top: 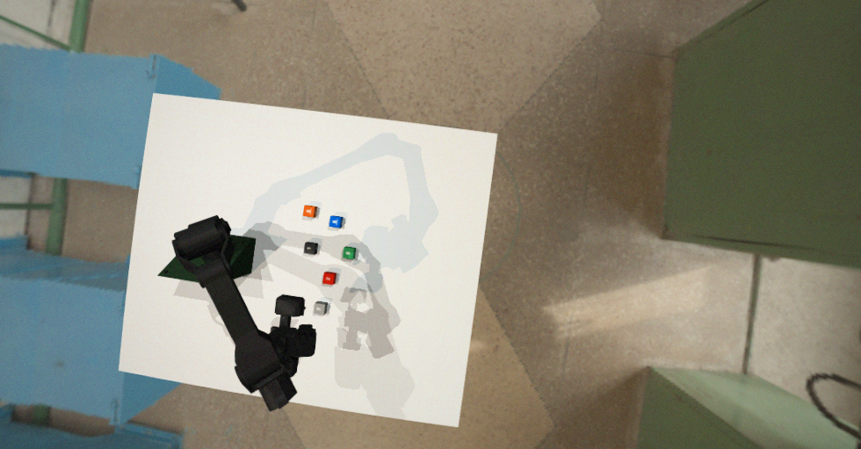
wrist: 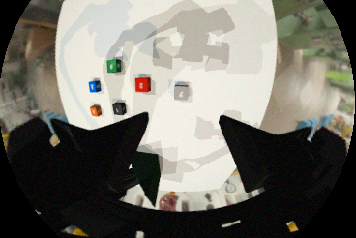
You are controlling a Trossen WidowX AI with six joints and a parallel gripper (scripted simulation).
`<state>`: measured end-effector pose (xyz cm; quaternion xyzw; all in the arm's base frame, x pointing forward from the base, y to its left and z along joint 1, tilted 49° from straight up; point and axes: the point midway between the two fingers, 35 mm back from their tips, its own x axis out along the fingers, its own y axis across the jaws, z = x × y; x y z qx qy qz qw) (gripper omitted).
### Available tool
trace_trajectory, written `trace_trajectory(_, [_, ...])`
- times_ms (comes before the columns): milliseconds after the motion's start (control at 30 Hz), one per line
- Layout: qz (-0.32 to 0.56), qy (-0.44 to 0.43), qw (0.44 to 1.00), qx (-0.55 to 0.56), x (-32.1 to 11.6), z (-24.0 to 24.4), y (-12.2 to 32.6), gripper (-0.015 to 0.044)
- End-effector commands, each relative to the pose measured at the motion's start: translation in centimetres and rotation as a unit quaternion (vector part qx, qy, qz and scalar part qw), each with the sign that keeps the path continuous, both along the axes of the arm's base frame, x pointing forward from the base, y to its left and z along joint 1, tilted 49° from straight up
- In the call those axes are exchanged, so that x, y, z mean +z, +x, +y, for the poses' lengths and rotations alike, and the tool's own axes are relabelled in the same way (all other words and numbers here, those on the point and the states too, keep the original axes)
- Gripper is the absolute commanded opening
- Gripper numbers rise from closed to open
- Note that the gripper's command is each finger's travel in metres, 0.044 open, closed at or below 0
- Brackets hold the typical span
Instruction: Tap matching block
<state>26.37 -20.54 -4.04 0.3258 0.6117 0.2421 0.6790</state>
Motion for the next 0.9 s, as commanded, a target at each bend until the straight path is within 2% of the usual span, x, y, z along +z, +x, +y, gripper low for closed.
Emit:
trace_trajectory(0, [0.006,0.002,1.0,0.002,-0.1,0.2,0.0,0.04])
trace_trajectory(367, [0.006,0.002,1.0,0.002,0.1,0.3,0.0,0.04])
trace_trajectory(700, [0.009,0.005,1.0,0.002,10.1,8.9,-1.0,0.04])
trace_trajectory(867, [0.009,0.008,1.0,0.002,12.8,12.5,-2.4,0.04])
